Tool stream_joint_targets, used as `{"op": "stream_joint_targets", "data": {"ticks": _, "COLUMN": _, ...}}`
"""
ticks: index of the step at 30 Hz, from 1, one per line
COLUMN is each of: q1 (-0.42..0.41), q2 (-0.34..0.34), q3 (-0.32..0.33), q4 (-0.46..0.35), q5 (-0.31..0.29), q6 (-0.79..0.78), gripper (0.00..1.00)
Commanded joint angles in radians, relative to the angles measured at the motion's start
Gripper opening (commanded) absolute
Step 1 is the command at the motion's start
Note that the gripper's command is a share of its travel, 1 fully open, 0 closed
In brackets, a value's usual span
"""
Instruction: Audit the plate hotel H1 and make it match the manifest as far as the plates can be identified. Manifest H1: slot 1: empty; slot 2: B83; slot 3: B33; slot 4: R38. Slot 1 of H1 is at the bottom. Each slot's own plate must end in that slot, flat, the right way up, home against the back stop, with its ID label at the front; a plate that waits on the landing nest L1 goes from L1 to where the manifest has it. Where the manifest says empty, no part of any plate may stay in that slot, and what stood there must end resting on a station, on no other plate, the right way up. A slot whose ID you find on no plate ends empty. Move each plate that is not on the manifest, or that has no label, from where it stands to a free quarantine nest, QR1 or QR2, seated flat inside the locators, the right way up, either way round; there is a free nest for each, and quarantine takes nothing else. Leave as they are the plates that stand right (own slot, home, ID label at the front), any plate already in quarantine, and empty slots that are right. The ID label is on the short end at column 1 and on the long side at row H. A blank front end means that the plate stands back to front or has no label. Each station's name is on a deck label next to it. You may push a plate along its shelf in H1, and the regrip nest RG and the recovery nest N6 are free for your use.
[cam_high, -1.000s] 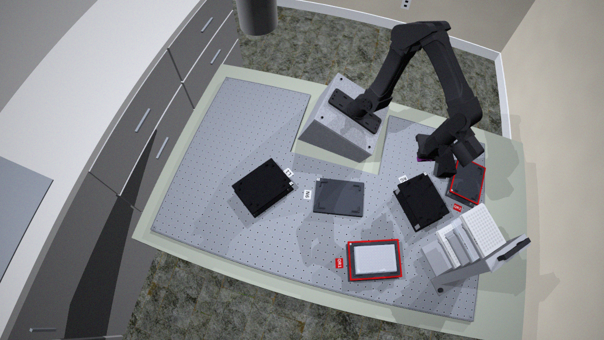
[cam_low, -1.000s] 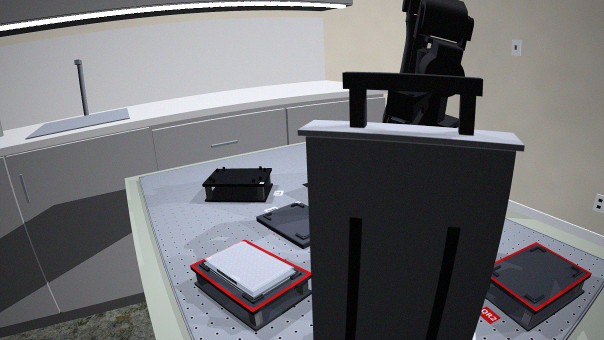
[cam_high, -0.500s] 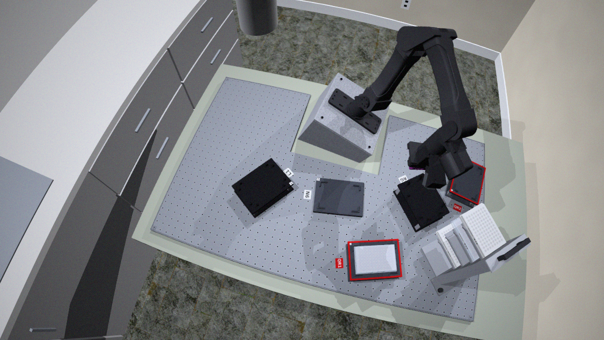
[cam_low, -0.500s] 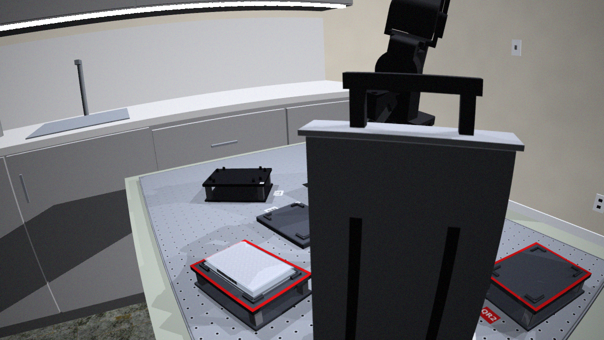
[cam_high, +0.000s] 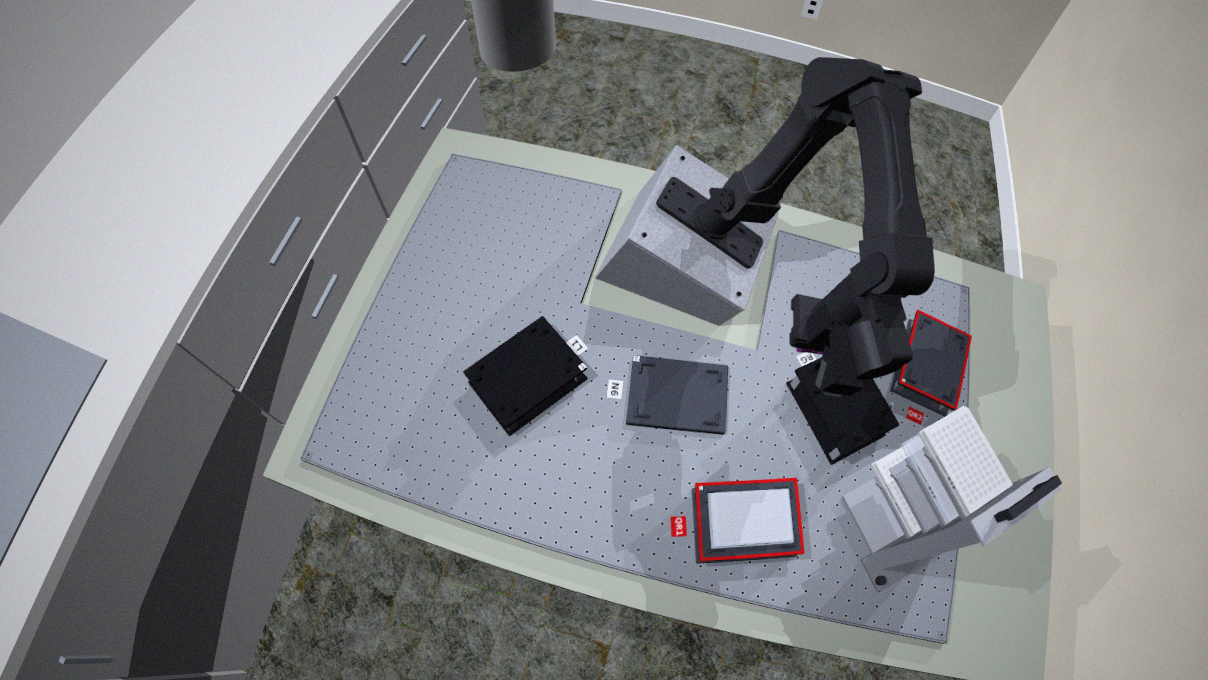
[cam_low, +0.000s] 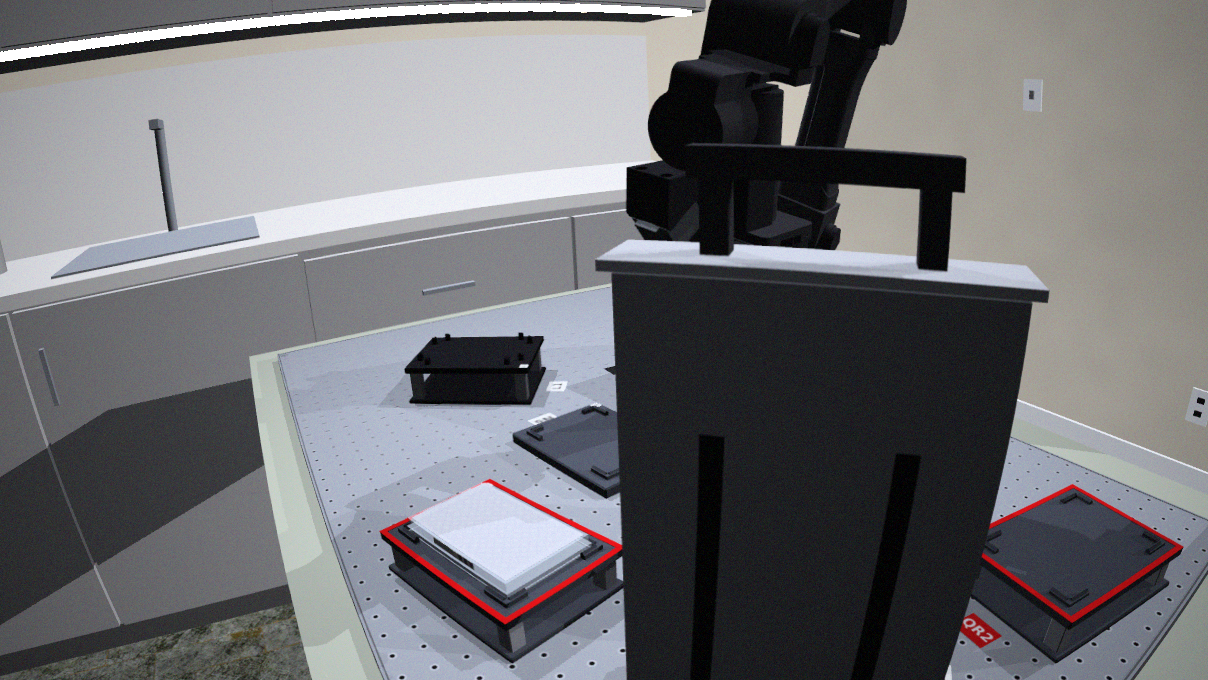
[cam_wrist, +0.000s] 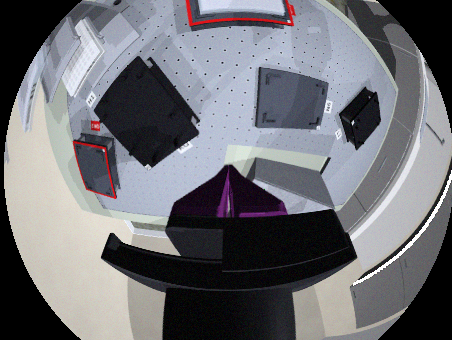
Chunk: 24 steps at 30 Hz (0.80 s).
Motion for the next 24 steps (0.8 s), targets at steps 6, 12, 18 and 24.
{"op": "stream_joint_targets", "data": {"ticks": 6, "q1": -0.101, "q2": 0.037, "q3": 0.055, "q4": -0.022, "q5": -0.033, "q6": -0.096, "gripper": 0.00}}
{"op": "stream_joint_targets", "data": {"ticks": 12, "q1": -0.185, "q2": 0.065, "q3": 0.073, "q4": -0.029, "q5": -0.052, "q6": -0.157, "gripper": 0.00}}
{"op": "stream_joint_targets", "data": {"ticks": 18, "q1": -0.235, "q2": 0.086, "q3": 0.089, "q4": -0.037, "q5": -0.057, "q6": -0.207, "gripper": 0.00}}
{"op": "stream_joint_targets", "data": {"ticks": 24, "q1": -0.316, "q2": 0.111, "q3": 0.104, "q4": -0.043, "q5": -0.075, "q6": -0.265, "gripper": 0.00}}
